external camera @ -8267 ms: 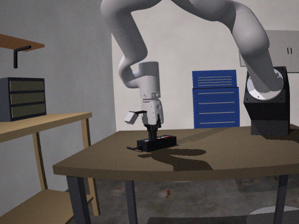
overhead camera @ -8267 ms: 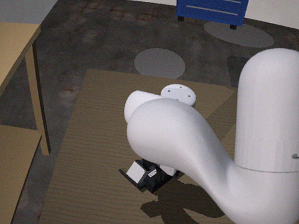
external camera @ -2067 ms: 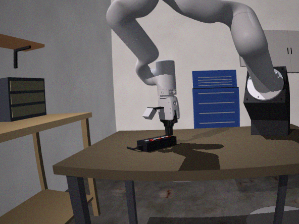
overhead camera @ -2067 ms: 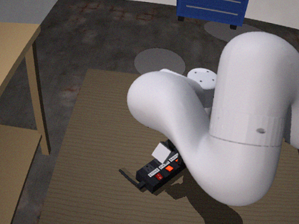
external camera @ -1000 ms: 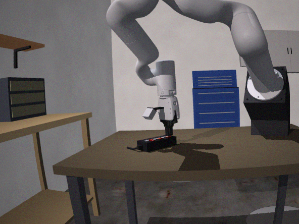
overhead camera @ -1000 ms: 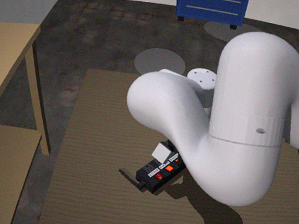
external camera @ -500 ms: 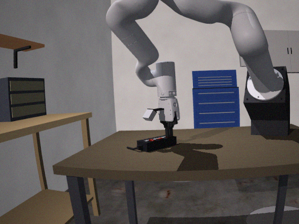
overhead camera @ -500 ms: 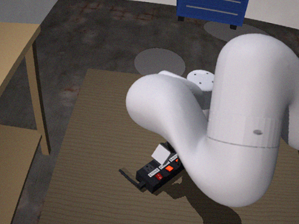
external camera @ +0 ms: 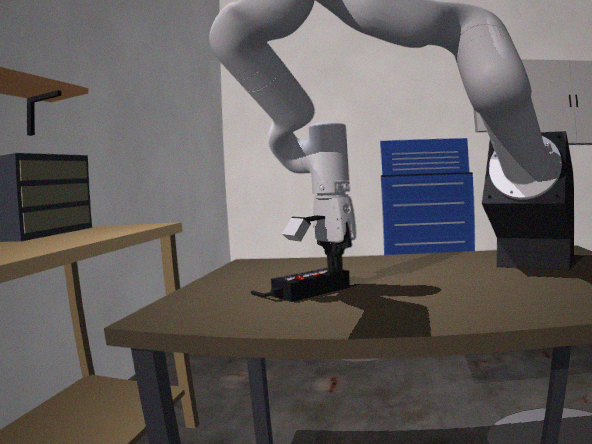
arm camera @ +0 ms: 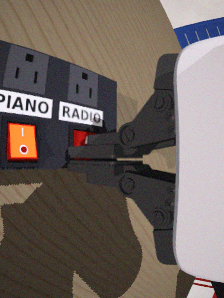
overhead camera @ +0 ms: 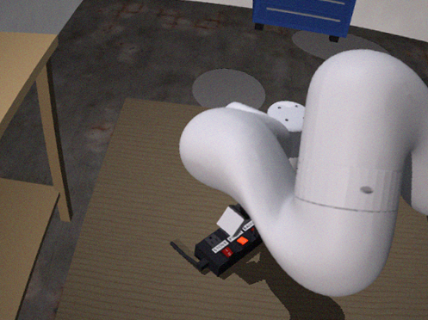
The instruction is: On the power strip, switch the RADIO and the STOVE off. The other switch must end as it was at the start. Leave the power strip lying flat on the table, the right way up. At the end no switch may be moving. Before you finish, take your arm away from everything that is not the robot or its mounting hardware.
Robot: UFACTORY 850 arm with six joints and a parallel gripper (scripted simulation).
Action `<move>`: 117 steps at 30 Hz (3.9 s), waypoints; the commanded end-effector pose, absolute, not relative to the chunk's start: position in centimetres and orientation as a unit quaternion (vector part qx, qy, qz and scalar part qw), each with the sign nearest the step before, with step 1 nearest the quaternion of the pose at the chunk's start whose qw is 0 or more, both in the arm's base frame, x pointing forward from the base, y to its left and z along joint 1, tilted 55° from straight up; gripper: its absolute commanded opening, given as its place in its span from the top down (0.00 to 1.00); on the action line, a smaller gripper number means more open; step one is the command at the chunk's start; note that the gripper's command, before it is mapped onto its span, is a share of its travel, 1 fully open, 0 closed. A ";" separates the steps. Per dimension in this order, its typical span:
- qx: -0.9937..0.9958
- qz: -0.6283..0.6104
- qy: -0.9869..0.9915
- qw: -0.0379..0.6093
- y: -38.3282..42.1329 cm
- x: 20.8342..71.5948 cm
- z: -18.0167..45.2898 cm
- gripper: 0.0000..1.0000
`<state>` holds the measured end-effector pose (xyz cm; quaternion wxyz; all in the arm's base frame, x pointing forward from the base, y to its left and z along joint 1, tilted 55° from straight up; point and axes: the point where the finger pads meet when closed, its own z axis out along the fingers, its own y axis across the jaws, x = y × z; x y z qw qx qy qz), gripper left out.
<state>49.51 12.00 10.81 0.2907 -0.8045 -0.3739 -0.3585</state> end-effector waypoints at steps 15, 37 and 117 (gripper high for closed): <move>-0.805 -0.359 -0.374 0.290 11.9 49.5 10.9 1.00; -0.805 -0.359 -0.374 0.290 9.1 48.2 13.1 1.00; -0.805 -0.359 -0.374 0.290 1.9 44.6 18.7 0.00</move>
